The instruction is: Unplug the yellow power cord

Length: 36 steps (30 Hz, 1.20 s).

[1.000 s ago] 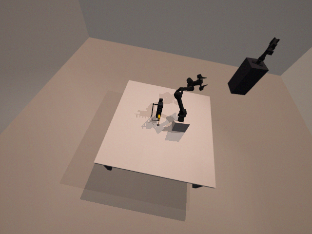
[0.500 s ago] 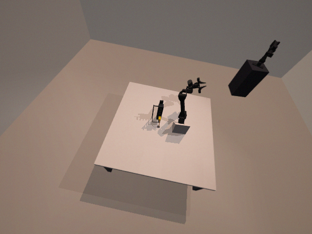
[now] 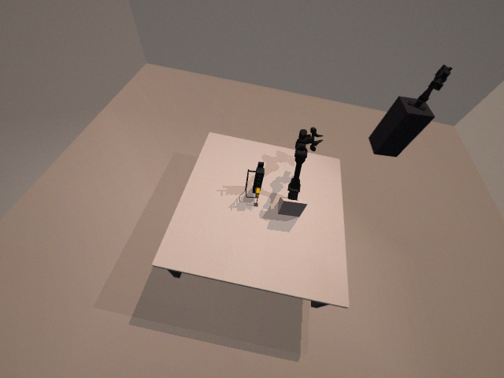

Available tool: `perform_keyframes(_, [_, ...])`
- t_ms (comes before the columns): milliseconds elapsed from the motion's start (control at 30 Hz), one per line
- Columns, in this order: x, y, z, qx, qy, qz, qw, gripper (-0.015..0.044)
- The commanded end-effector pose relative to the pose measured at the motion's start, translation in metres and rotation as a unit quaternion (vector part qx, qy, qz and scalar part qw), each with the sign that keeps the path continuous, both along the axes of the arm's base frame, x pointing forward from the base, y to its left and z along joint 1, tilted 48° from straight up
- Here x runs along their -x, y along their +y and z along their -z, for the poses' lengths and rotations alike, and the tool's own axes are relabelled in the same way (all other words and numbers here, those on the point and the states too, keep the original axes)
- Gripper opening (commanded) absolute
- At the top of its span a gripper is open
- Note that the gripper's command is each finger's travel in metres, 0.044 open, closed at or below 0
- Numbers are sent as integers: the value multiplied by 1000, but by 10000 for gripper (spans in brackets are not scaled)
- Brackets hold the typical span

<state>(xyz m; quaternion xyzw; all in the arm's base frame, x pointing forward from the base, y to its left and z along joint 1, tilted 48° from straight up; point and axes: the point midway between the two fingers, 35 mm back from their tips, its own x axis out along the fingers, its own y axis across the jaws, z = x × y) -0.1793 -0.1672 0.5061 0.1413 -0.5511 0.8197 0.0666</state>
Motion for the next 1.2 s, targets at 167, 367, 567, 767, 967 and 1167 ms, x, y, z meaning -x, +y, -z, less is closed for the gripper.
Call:
perform_keyframes(167, [-49,-68,8,-4,6,-166,986,160])
perform_keyframes(367, [-90,-103,15,-8,5,-266,964,160])
perform_keyframes(567, [-138,-129,24,-13,0,-363,932,160])
perform_keyframes(767, [-191,-147,35,-20,-8,-456,890,160])
perform_keyframes(967, [-249,-155,48,-30,-19,-546,837,160])
perform_keyframes(1167, [-310,-151,63,-43,-33,-630,775,160])
